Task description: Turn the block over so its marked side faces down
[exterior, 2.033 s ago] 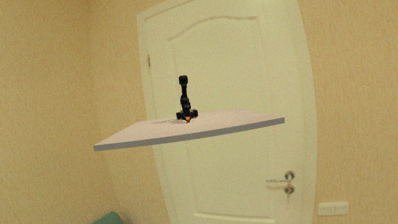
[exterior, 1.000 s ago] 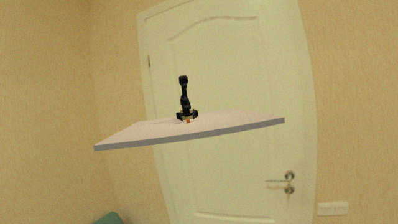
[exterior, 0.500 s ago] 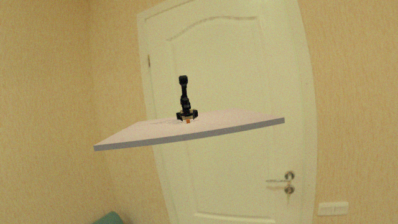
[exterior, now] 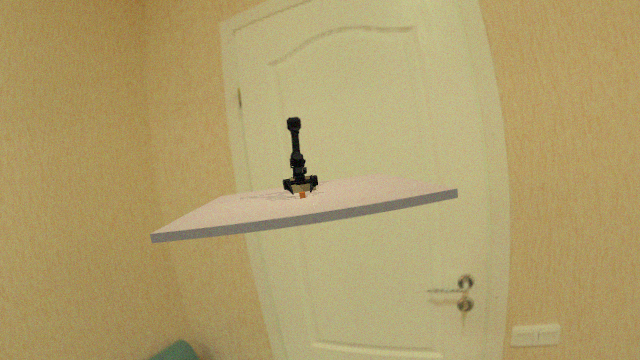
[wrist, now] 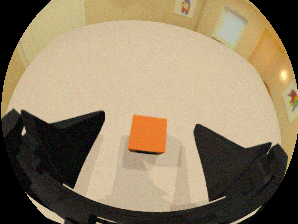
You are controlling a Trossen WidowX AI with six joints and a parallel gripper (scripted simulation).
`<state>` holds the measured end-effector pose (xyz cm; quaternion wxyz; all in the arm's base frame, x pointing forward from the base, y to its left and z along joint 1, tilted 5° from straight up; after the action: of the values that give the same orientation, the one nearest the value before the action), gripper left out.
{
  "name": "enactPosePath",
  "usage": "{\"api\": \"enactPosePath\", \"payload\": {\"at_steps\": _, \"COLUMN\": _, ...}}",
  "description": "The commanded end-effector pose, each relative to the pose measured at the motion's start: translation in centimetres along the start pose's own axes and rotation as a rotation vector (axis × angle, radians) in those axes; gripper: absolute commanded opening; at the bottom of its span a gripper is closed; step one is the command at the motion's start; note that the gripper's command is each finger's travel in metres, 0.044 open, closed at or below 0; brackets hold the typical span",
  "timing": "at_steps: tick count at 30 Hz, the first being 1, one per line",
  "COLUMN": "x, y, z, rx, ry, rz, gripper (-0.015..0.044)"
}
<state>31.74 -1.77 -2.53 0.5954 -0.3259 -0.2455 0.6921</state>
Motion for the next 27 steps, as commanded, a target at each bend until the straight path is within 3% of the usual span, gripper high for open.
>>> {"api": "enactPosePath", "payload": {"at_steps": 1, "x": -1.3, "y": -5.1, "z": 4.0, "rx": 0.18, "ry": -0.061, "rz": 0.001, "gripper": 0.044}}
{"api": "enactPosePath", "payload": {"at_steps": 6, "x": -1.2, "y": -4.6, "z": 5.4, "rx": 0.272, "ry": -0.084, "rz": -0.001, "gripper": 0.044}}
{"api": "enactPosePath", "payload": {"at_steps": 27, "x": -1.4, "y": -5.2, "z": 4.9, "rx": 0.326, "ry": -0.098, "rz": 0.0, "gripper": 0.044}}
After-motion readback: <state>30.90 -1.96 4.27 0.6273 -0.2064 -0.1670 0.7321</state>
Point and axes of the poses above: the point midway between the two fingers, 35 mm back from their tips, its own z axis back along the fingers, its own x axis across the jaws, y = z × x, the point moved 5 cm from there along z, back along the fingers, and after that the axes turned 15 degrees about z, right-handed, at the moved point
